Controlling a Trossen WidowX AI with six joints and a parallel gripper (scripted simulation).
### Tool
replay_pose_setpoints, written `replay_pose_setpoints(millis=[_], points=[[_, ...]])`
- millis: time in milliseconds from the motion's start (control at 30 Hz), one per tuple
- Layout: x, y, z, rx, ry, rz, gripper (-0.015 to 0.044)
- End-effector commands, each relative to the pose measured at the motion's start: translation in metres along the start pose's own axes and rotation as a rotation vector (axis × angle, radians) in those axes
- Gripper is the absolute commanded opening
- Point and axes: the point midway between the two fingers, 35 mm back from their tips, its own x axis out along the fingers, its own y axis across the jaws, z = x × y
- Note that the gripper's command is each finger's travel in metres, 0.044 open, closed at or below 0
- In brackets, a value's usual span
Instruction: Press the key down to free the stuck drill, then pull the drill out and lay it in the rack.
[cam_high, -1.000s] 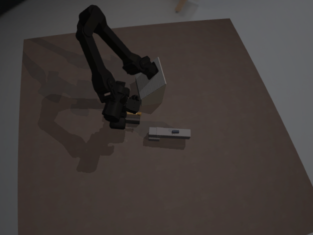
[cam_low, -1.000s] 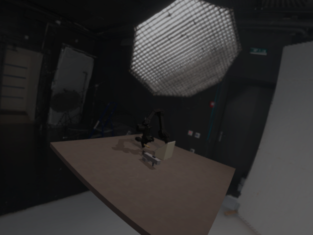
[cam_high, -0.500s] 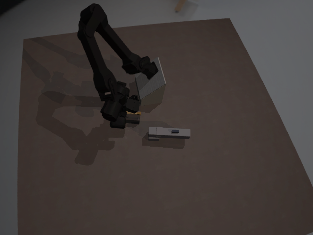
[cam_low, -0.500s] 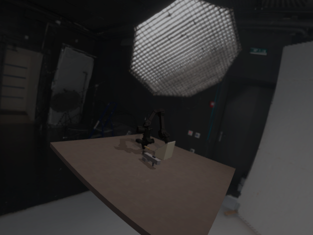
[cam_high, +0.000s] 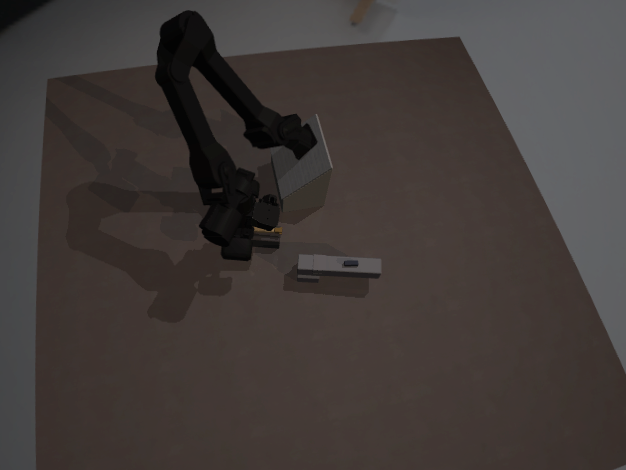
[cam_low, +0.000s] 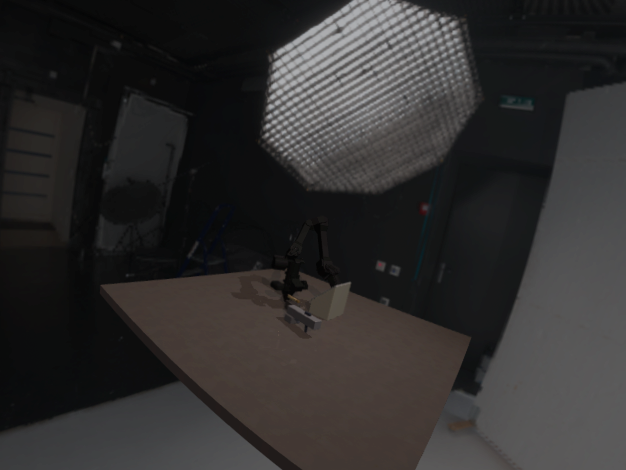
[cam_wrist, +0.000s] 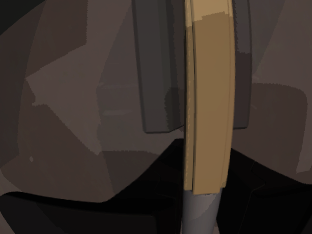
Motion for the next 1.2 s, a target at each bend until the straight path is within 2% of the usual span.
replay_pose_setpoints(millis=[0, 333, 900, 1167], points=[[0.005, 0.000, 0.001, -0.005, -0.005, -0.001, 0.0000], [0.018, 0.001, 0.002, -0.006, -0.004, -0.001, 0.0000], [0.013, 0.001, 0.000, -0.005, 0.000, 0.002, 0.0440], [-0.025, 0.001, 0.002, -0.005, -0.006, -0.001, 0.0440]])
